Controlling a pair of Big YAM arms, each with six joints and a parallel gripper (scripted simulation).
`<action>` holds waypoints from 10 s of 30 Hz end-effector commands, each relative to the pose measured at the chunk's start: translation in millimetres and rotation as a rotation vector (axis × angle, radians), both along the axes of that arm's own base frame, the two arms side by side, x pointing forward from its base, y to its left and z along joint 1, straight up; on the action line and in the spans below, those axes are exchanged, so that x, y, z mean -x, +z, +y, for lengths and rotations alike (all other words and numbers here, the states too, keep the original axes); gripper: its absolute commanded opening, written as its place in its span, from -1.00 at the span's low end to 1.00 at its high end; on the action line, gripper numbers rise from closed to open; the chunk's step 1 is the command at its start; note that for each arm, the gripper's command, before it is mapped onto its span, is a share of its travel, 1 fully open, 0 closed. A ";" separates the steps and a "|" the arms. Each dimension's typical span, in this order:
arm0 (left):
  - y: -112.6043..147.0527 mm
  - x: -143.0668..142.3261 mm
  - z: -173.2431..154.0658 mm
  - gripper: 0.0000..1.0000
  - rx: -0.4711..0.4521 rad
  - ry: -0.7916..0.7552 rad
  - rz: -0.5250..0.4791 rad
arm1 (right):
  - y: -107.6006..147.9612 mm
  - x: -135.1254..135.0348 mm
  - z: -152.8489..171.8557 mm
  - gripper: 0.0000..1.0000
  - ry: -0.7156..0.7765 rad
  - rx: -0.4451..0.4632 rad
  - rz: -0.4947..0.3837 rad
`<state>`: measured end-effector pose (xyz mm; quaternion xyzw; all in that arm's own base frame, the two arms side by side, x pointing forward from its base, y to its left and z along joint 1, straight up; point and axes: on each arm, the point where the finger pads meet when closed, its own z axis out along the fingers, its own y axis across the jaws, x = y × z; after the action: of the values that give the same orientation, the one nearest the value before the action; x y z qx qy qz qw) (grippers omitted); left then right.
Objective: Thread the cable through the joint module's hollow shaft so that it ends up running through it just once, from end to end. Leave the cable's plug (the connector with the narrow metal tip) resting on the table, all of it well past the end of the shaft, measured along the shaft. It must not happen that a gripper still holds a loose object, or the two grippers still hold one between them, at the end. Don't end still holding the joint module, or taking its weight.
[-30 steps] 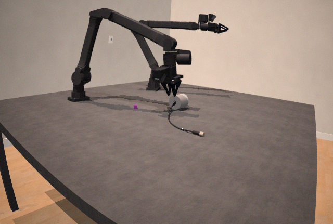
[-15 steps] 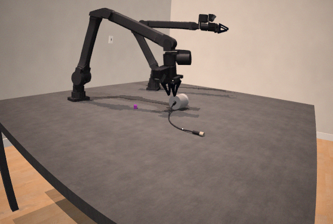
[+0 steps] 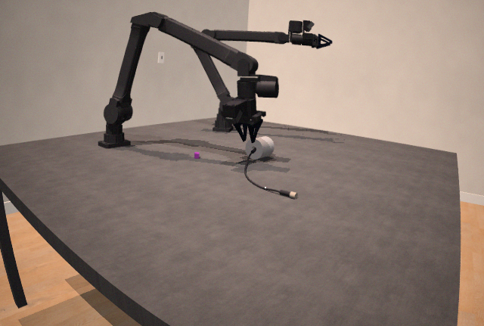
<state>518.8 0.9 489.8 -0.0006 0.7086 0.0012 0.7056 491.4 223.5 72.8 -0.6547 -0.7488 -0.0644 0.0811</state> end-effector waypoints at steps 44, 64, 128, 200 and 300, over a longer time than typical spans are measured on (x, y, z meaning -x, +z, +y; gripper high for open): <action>11.9 -3.1 1.3 0.92 0.002 0.003 -0.026 | -15.1 -35.0 -28.3 -0.36 0.376 -0.094 -0.014; 11.9 -3.1 1.3 0.92 0.002 0.003 -0.026 | -46.5 -30.5 -26.6 -0.36 0.381 -0.091 0.005; 11.9 -3.1 1.3 0.92 0.002 0.003 -0.026 | -33.0 -27.1 -3.7 -1.00 0.362 -0.102 -0.032; 11.9 -3.1 1.3 0.92 0.002 0.003 -0.026 | -39.1 -32.2 -32.0 -1.00 0.427 -0.093 -0.017; 11.9 -3.1 1.3 0.92 0.002 0.003 -0.026 | -38.6 -29.9 -4.9 -0.36 0.389 -0.185 0.013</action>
<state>518.8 0.9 489.8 -0.0006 0.7086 0.0012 0.7056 499.2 229.2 25.1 -0.4864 -0.8534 -0.0967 0.1607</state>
